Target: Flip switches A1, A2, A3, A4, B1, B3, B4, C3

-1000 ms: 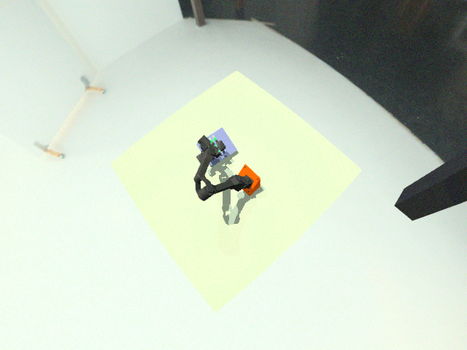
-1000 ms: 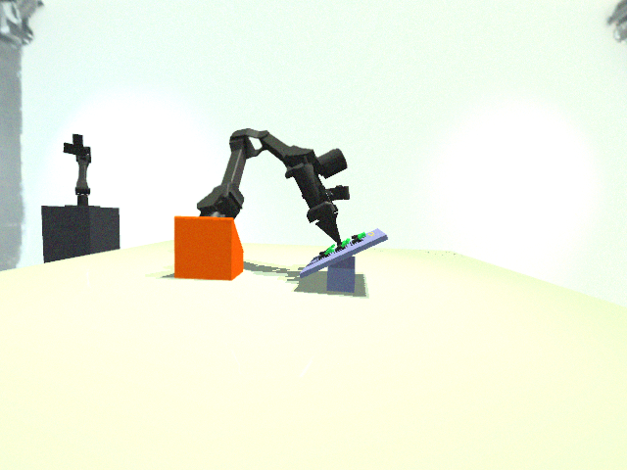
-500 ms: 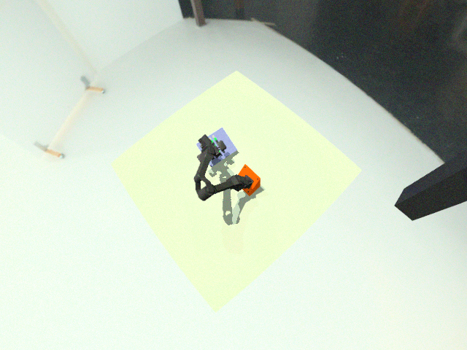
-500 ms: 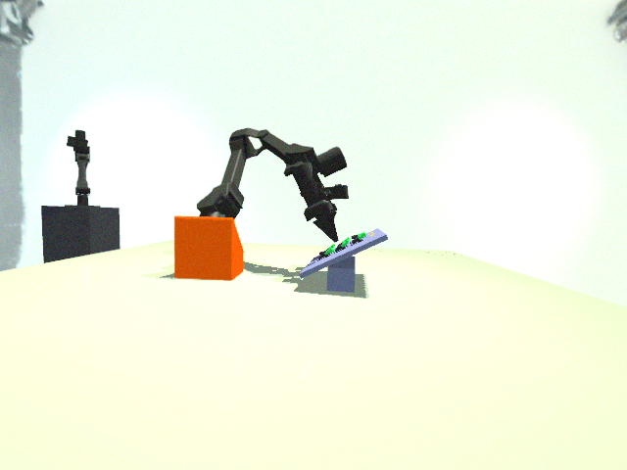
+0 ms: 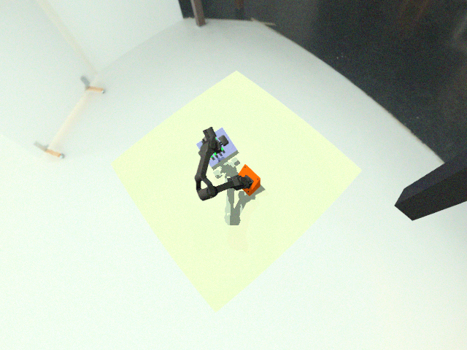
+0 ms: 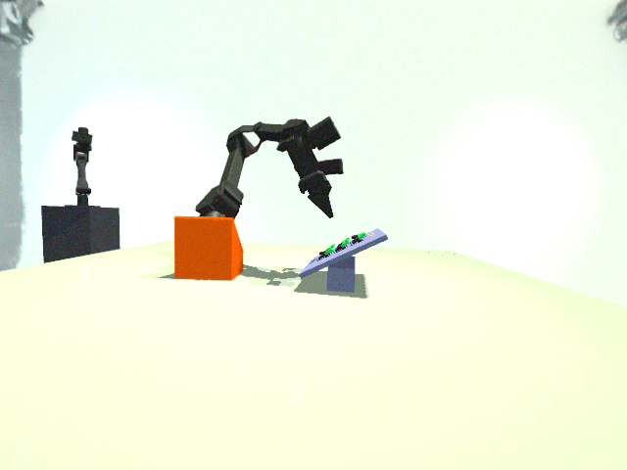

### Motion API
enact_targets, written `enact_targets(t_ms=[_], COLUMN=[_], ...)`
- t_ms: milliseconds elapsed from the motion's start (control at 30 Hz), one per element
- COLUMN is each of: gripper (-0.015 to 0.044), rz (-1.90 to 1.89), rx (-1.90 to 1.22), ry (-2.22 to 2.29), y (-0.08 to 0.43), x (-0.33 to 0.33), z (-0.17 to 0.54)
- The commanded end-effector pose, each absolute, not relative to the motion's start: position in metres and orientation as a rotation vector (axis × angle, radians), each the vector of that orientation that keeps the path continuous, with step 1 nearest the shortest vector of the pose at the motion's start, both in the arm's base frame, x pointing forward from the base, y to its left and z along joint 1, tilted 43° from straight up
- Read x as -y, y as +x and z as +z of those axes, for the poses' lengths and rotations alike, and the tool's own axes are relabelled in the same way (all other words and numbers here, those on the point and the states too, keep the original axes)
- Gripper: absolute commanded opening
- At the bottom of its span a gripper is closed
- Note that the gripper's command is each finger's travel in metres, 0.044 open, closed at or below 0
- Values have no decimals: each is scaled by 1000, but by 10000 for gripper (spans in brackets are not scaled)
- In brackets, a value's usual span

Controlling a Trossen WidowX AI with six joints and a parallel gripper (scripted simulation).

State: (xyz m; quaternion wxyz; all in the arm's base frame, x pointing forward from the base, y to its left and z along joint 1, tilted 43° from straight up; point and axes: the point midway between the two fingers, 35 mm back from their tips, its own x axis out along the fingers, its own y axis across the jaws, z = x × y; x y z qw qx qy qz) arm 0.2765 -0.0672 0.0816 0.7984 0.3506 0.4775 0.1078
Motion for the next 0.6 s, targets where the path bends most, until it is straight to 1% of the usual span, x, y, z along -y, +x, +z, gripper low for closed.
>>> enact_targets(t_ms=[0, 167, 300, 567], gripper=[0, 0, 0, 0], rz=[225, 226, 237, 237], rx=[-1031, -1033, -1053, -1053], ry=[767, 767, 766, 766], y=[277, 279, 296, 299], x=[96, 97, 80, 78], z=[61, 58, 36, 33])
